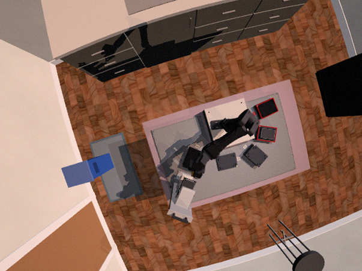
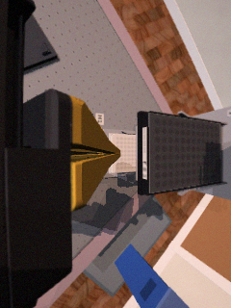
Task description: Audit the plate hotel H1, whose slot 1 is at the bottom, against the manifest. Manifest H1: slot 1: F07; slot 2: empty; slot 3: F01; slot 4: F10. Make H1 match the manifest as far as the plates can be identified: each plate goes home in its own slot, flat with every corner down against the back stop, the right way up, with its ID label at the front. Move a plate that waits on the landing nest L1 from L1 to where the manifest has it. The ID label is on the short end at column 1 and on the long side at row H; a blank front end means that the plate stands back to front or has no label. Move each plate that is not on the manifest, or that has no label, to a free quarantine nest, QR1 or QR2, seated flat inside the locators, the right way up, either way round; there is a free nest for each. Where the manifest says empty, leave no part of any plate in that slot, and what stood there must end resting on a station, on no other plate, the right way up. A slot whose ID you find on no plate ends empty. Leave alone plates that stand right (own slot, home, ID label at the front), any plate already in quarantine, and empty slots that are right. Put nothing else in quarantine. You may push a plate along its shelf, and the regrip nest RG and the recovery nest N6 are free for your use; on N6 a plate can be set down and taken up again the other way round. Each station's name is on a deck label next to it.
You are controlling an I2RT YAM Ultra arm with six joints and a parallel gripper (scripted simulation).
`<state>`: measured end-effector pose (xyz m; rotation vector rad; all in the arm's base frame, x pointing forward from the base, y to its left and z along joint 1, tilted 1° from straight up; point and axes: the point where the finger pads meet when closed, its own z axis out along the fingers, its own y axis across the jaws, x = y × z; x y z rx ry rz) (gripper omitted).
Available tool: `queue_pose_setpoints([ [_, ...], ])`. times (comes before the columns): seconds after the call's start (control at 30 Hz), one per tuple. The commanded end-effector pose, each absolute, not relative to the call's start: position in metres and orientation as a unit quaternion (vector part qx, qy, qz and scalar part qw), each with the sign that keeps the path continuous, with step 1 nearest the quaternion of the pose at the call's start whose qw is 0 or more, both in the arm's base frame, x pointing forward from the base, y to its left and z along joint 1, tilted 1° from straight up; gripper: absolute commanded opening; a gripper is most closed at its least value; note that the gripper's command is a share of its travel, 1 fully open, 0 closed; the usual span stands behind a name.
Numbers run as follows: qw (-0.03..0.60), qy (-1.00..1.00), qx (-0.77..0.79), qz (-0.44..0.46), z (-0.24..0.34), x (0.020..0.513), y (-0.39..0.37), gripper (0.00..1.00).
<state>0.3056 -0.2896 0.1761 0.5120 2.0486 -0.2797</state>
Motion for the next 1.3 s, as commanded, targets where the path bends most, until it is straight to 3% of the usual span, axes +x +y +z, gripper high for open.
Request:
queue_pose_setpoints([
  [0.0, 0.490, 0.838, 0.210, -0.118, 0.182, 0.308, -0.291, 0.00],
  [1.27, 0.490, 0.838, 0.210, -0.118, 0.182, 0.328, -0.302, 0.00],
])
